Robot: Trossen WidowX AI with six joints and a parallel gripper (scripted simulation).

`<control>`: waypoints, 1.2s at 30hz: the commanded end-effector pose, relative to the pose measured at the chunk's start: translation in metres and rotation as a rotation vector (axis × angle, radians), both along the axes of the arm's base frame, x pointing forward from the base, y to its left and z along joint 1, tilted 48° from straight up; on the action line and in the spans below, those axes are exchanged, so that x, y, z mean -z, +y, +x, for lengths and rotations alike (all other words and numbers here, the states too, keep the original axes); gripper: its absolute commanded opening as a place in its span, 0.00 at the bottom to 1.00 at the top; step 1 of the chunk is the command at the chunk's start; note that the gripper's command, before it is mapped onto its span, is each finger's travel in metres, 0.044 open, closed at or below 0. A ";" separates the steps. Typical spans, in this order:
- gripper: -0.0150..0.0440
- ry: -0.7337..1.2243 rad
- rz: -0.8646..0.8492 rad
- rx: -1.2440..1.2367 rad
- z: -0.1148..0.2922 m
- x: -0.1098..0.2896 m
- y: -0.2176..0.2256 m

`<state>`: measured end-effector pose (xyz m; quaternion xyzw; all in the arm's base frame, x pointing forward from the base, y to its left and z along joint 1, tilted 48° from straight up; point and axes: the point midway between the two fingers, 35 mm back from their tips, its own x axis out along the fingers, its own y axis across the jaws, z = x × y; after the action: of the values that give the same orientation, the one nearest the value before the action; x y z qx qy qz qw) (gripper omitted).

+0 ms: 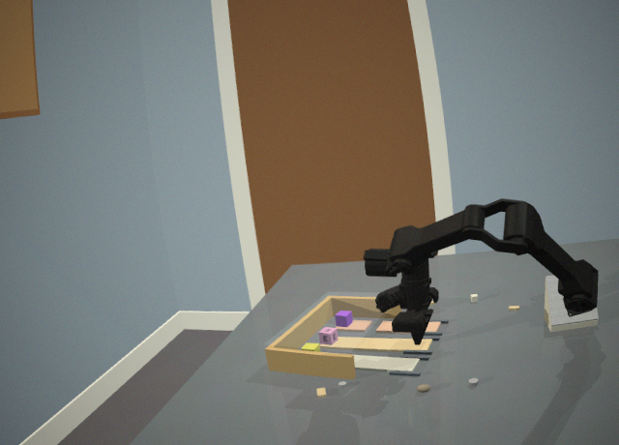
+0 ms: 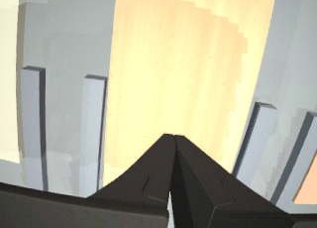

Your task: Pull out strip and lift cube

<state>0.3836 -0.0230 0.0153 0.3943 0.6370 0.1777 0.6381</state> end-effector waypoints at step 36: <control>0.25 0.013 0.005 -0.004 -0.059 -0.006 0.022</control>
<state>0.3333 -0.0072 0.0228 0.3971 0.6361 0.1752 0.6380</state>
